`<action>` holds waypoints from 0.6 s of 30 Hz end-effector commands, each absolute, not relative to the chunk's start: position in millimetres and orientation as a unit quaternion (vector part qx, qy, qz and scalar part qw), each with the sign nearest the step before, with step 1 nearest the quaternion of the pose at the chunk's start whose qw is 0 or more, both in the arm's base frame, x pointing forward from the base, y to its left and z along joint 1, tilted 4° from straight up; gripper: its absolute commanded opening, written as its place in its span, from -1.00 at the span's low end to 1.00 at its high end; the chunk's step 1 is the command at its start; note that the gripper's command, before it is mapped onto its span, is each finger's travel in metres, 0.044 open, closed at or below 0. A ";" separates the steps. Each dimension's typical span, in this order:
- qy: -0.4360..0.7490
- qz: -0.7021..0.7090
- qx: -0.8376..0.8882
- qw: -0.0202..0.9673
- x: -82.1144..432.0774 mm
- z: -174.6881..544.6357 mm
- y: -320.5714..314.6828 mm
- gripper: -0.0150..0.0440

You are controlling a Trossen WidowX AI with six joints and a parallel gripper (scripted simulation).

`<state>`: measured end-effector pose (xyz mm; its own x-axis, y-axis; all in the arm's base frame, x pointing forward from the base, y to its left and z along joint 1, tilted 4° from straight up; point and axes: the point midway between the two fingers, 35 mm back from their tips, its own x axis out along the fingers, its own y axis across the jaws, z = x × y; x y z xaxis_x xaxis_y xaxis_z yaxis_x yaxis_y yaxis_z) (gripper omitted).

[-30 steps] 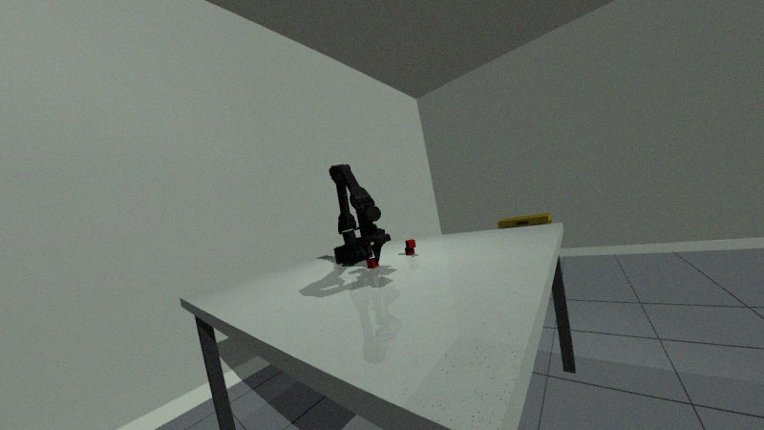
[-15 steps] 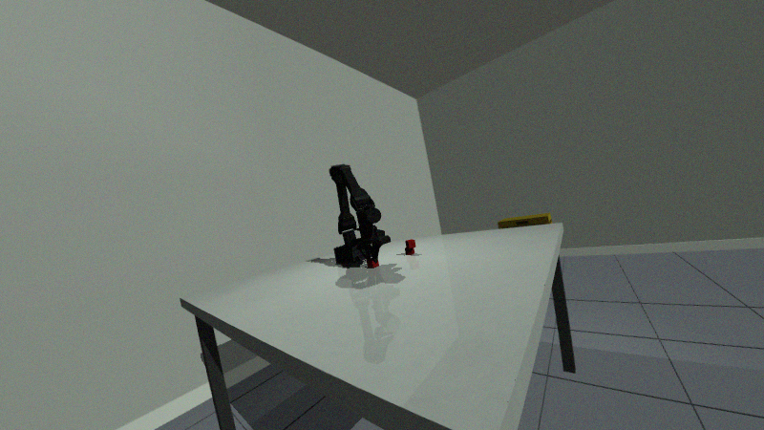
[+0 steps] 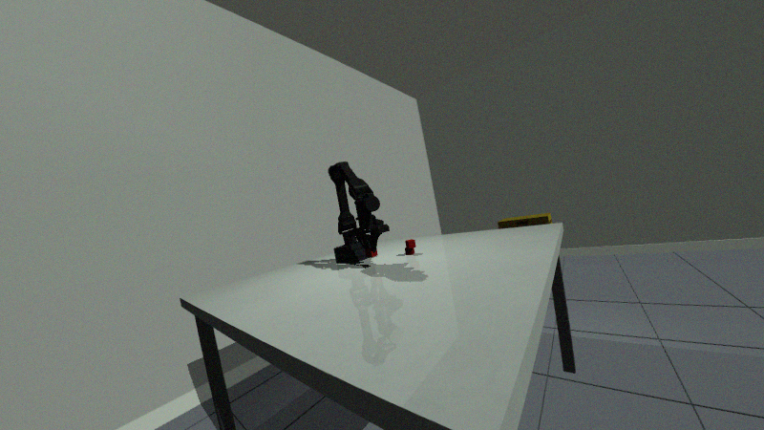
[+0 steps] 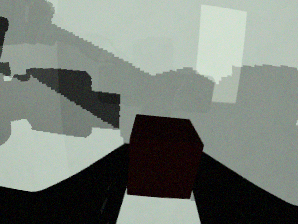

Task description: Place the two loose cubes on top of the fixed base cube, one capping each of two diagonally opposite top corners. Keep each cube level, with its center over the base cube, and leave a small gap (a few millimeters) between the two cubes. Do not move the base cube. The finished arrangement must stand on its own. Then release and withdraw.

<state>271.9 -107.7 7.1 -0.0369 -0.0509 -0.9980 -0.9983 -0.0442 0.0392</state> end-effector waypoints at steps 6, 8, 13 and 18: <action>0.512 0.505 -0.515 0.466 273.5 34.5 -106.9 -0.14; 0.512 0.505 -0.515 0.466 273.3 41.0 -106.4 -0.14; 0.512 0.505 -0.515 0.466 272.2 57.2 -104.8 -0.14; 0.512 0.505 -0.515 0.466 270.4 71.4 -103.2 -0.14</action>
